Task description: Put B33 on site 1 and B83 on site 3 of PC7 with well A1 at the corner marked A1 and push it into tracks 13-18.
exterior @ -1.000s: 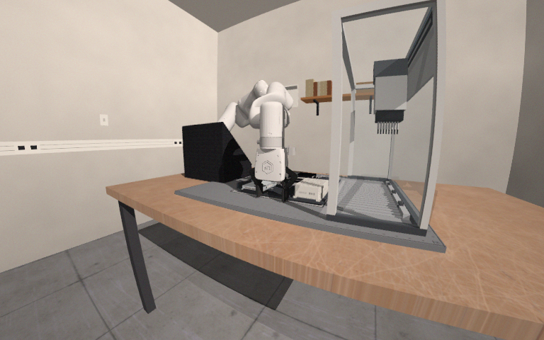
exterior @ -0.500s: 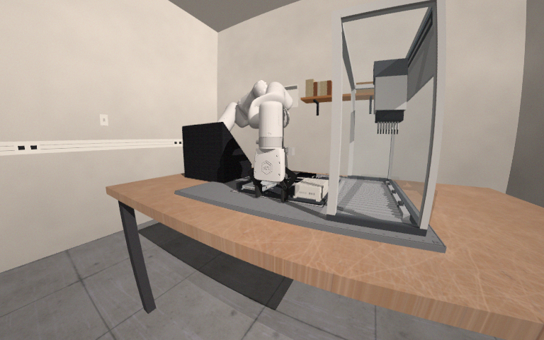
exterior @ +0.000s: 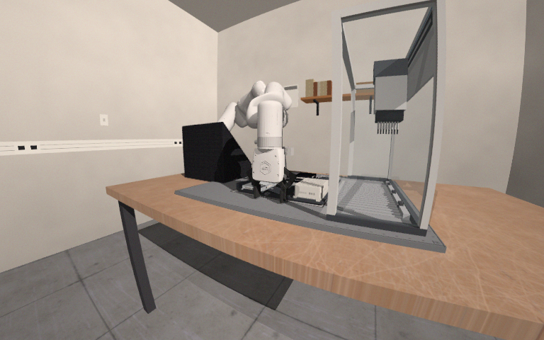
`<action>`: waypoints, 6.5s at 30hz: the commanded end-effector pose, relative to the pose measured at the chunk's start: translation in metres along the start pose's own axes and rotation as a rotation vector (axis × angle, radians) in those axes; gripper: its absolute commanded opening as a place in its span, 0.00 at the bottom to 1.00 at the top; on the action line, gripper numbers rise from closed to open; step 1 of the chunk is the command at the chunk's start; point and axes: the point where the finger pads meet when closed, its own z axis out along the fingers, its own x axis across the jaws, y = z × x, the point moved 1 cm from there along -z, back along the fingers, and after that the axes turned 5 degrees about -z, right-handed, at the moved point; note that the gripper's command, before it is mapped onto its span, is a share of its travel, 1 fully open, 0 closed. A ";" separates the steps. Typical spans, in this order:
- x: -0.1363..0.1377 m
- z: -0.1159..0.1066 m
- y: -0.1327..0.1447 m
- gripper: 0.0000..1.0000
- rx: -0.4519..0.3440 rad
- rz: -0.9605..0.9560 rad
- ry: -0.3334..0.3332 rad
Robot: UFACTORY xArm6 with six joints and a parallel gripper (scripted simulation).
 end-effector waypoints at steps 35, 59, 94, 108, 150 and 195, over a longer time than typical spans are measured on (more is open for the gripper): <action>0.000 -0.002 0.023 1.00 -0.002 -0.001 0.004; -0.001 -0.014 0.030 1.00 -0.002 -0.001 0.004; -0.001 -0.066 0.030 1.00 -0.003 -0.001 0.004; -0.001 -0.086 0.030 1.00 -0.003 -0.001 0.004; -0.040 -0.117 -0.001 0.82 -0.002 0.332 0.004; -0.182 -0.116 -0.112 0.82 0.000 1.570 0.004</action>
